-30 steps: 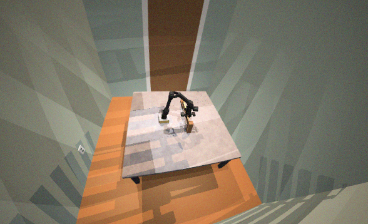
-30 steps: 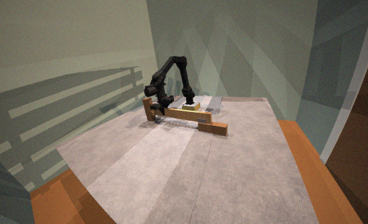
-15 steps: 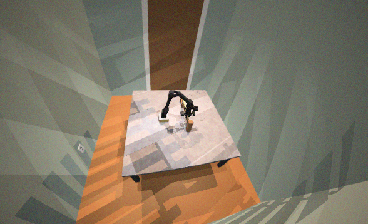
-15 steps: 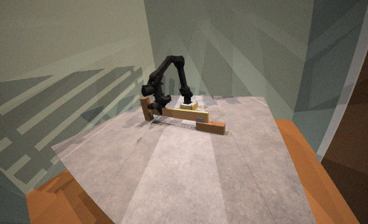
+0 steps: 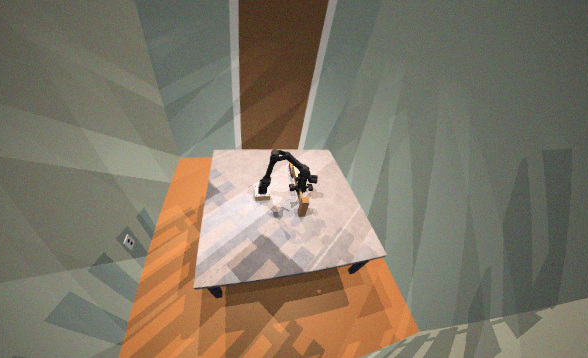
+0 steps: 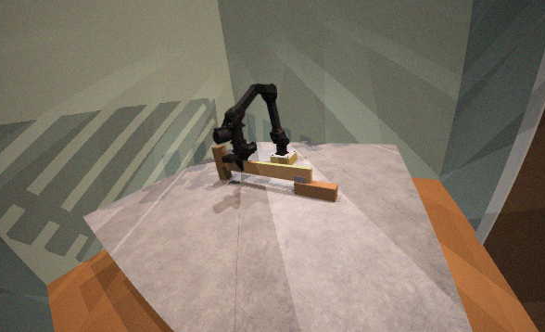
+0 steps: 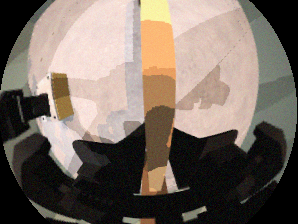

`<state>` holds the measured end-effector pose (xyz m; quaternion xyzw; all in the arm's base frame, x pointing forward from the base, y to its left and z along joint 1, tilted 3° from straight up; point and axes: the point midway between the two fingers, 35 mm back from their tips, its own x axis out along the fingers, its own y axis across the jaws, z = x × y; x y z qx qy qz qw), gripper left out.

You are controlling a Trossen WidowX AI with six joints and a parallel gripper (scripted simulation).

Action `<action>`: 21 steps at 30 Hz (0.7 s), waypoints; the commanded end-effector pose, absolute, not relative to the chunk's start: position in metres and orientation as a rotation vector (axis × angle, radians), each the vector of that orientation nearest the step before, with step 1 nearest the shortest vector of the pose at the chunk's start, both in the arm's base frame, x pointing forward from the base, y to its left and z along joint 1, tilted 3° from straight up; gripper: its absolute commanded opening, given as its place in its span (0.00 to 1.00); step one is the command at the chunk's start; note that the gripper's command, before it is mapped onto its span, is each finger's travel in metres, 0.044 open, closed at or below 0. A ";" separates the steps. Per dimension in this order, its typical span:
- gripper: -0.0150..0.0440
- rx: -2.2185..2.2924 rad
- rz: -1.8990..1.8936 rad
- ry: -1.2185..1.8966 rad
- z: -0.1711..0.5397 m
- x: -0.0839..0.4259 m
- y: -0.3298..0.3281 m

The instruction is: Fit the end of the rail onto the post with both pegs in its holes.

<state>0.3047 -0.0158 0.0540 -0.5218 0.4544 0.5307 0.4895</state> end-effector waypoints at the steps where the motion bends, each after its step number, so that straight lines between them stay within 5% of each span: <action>1: 0.25 -1.273 1.284 1.100 0.056 0.306 -0.018; 21: 0.25 -1.274 1.284 1.101 0.056 0.307 -0.024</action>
